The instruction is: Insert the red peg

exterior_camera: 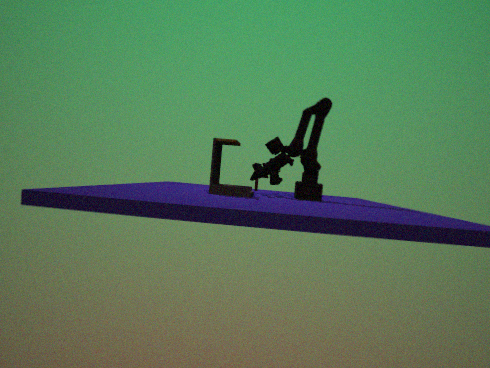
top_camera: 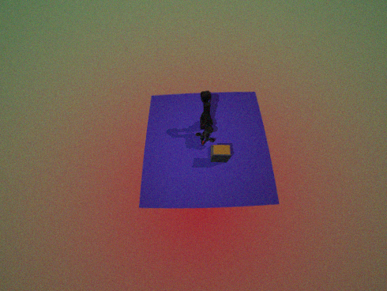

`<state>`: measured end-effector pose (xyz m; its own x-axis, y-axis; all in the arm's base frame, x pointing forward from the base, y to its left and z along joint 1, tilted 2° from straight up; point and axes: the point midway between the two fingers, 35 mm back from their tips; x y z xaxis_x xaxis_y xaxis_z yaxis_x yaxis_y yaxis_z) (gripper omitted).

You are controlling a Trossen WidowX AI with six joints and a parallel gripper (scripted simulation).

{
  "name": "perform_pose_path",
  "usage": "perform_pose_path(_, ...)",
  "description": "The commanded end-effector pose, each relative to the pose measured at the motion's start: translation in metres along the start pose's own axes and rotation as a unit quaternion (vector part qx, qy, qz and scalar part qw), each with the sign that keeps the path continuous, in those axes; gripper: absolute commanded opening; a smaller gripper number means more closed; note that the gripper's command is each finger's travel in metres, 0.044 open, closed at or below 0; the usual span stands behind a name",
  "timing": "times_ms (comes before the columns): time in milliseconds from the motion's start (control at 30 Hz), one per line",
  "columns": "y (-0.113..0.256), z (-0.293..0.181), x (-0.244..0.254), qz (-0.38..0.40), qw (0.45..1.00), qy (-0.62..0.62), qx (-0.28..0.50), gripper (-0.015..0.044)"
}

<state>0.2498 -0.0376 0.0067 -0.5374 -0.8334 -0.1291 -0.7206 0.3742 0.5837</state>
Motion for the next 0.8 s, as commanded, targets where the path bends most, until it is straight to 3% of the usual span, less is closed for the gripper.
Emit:
perform_pose_path(0, 0.001, -0.003, -0.002, -0.002, 1.0, 0.0, 0.001, 0.0)
perform_pose_path(767, 0.011, -0.02, -0.005, -0.002, 1.0, 0.001, 0.001, 0.0)
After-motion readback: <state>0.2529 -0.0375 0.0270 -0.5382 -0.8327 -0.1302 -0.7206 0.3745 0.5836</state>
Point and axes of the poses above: the point midway between the two fingers, 35 mm back from their tips, its own y axis back along the fingers, its own x axis across the jaws, z = x × y, and after that the axes turned 10 degrees about -y, right-handed
